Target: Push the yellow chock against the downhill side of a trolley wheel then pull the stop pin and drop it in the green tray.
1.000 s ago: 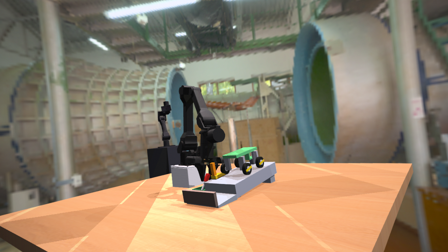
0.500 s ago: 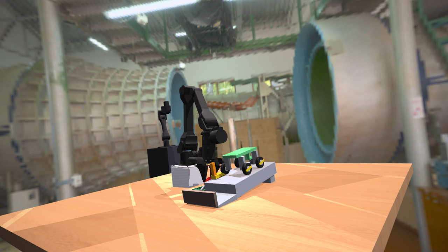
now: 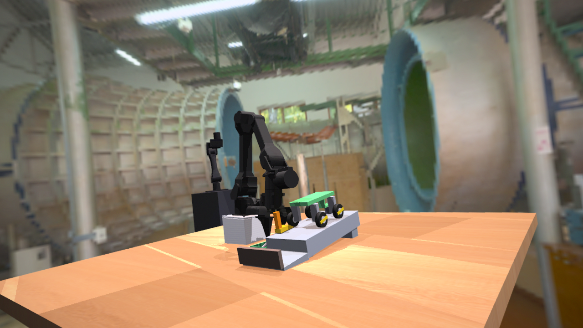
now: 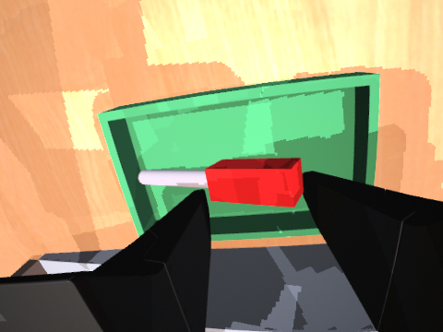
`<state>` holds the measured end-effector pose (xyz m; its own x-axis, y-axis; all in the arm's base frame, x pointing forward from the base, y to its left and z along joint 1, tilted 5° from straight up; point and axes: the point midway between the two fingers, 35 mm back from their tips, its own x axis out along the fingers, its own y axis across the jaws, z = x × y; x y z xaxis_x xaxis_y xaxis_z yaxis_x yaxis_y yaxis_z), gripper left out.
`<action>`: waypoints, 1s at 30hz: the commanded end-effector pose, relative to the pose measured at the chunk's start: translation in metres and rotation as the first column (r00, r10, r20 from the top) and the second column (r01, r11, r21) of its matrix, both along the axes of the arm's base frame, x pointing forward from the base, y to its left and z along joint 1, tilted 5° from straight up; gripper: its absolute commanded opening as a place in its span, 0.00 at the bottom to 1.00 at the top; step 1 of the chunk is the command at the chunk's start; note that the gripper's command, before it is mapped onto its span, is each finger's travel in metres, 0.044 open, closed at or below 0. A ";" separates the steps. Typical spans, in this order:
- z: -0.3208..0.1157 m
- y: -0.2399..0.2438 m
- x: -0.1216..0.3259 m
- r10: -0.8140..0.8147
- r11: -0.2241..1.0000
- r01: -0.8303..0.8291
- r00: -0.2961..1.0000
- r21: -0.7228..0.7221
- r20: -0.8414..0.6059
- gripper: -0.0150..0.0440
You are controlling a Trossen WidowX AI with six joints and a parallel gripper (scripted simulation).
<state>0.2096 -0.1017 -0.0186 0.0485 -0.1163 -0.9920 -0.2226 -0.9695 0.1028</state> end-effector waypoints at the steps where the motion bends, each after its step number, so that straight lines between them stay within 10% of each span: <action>1: -0.003 0.002 0.000 -0.003 1.000 0.003 1.000 -0.003 -0.004 0.58; 30: 0.026 0.003 -0.003 -0.003 1.000 0.003 1.000 -0.003 -0.003 0.96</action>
<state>0.2075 -0.0980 -0.0022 0.0421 -0.1144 -0.9925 -0.2255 -0.9689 0.1021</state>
